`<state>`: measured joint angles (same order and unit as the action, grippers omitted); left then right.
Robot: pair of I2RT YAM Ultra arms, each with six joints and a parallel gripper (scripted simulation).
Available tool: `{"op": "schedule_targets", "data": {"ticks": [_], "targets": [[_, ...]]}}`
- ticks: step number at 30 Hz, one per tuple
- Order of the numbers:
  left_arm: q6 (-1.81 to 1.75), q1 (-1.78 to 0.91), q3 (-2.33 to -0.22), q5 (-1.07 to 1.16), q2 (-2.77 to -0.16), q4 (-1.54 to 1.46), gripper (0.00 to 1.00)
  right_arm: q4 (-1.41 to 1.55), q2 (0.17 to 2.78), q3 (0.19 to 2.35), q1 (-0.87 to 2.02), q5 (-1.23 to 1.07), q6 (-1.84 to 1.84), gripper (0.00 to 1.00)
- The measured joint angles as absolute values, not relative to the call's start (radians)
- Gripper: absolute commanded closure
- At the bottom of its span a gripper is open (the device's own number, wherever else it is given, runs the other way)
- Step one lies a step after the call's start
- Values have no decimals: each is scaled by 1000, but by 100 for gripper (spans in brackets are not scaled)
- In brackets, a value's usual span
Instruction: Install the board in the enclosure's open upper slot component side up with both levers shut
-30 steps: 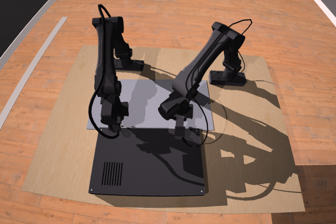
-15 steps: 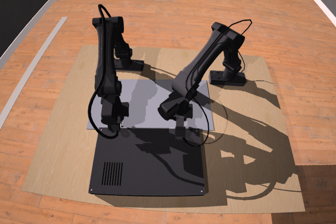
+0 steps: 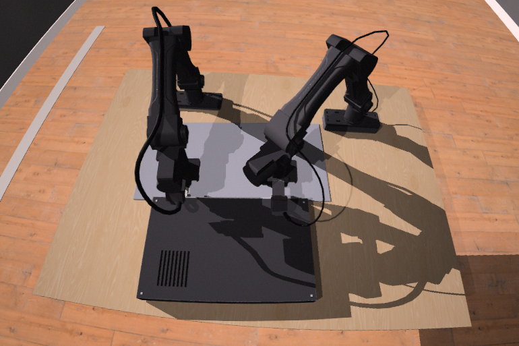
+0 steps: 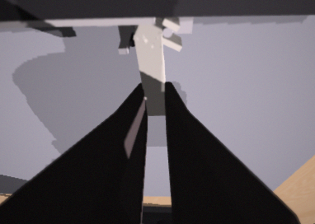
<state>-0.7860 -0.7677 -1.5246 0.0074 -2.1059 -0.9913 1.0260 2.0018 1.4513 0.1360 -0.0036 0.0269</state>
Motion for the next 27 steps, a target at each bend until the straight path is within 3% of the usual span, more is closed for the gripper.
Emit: {"op": "schedule_targets", "data": {"ticks": [12, 15, 16, 18, 21, 22, 27], "targets": [[-826, -769, -1538, 9, -2115, -1001, 97, 1025, 2002, 1451, 139, -5, 62, 97], [-831, -769, -1539, 10, -2115, -1000, 97, 1026, 2001, 1451, 138, -6, 70, 63], [-833, -769, -1539, 10, -2115, -1000, 97, 1026, 2002, 1451, 139, -6, 75, 58], [-834, -769, -1539, 10, -2115, -1000, 97, 1026, 2001, 1451, 138, -6, 82, 58], [-840, -769, -1539, 13, -2114, -1002, 63, 1026, 2002, 1451, 138, -6, 87, 58], [-844, -769, -1540, 13, -2115, -1003, 58, 1026, 2001, 1451, 138, -6, 88, 58], [-852, -768, -1540, 12, -2115, -1009, 58, 1026, 1987, 1451, 138, -6, 89, 58]]}}
